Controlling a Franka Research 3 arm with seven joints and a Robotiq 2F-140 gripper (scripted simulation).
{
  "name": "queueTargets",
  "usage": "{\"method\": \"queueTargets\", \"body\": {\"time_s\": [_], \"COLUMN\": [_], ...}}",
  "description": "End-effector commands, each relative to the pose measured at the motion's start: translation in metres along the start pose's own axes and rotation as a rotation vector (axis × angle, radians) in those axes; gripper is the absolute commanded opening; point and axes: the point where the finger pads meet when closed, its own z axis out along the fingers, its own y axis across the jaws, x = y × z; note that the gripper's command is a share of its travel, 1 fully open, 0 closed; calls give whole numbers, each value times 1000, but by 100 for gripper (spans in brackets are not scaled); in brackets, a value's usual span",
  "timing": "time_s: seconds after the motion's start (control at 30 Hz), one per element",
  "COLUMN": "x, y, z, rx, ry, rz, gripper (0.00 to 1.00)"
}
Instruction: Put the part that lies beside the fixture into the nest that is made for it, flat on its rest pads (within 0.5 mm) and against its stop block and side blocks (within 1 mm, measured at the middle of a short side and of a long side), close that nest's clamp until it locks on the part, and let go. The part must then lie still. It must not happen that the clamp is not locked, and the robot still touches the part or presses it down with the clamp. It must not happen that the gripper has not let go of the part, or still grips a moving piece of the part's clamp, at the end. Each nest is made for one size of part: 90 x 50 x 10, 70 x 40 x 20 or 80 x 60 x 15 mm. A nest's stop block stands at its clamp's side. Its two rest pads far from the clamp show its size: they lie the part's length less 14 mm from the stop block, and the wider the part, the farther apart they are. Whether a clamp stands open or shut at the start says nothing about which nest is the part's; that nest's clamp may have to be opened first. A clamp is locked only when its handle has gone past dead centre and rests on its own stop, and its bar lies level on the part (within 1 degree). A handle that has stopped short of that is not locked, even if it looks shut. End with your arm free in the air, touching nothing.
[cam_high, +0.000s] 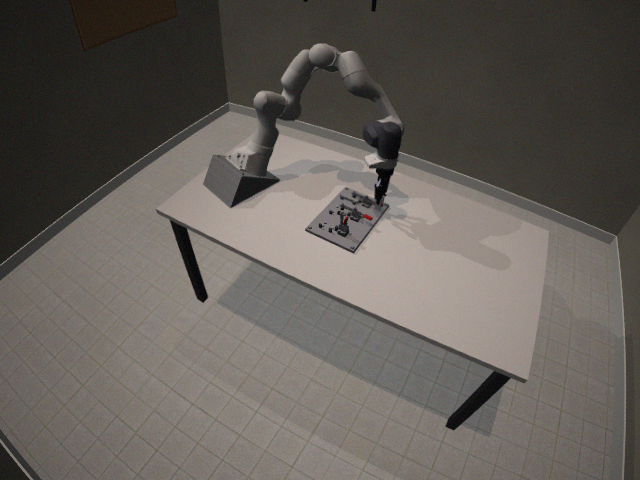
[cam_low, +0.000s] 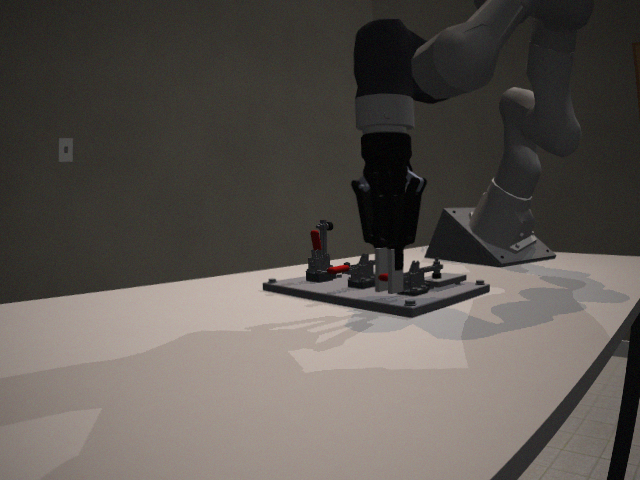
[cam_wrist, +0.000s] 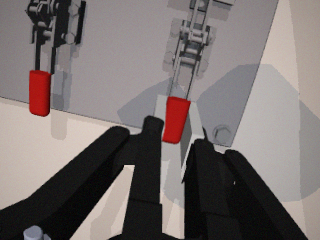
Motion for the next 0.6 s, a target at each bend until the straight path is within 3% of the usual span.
{"method": "queueTargets", "body": {"time_s": [0.0,0.07,0.1,0.57], "x": [0,0,0,0], "y": [1,1,1,1], "z": [5,5,5,5], "rx": [2,2,2,2], "ry": [2,2,2,2], "rz": [0,0,0,0], "gripper": [0,0,28,28]}}
